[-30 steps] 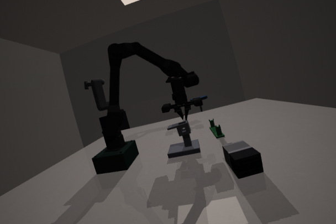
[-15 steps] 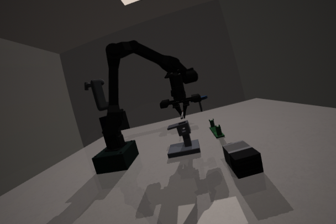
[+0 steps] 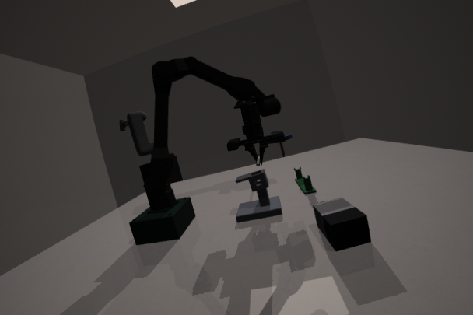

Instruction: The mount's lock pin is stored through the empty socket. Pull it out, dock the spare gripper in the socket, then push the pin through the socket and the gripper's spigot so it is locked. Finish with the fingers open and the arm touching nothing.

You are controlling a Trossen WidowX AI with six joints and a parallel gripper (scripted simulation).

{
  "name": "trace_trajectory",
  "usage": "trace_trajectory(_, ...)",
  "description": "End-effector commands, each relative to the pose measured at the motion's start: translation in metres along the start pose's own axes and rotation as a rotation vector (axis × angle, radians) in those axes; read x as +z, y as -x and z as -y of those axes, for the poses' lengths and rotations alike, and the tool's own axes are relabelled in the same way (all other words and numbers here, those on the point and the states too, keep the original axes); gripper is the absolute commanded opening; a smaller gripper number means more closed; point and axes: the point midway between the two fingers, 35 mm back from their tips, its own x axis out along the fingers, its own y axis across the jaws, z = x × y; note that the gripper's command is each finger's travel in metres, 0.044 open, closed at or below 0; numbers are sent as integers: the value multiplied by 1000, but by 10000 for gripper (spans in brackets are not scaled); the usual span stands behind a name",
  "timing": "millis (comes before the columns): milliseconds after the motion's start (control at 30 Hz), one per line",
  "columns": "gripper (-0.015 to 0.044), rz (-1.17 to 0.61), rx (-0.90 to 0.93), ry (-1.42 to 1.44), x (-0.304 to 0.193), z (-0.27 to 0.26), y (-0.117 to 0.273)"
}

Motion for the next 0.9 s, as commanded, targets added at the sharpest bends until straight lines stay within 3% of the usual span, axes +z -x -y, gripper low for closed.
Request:
trace_trajectory(0, 0, 4, -6, 8, 6, 12, 5)
trace_trajectory(867, 0, 4, -11, 27, 36, 83, 14)
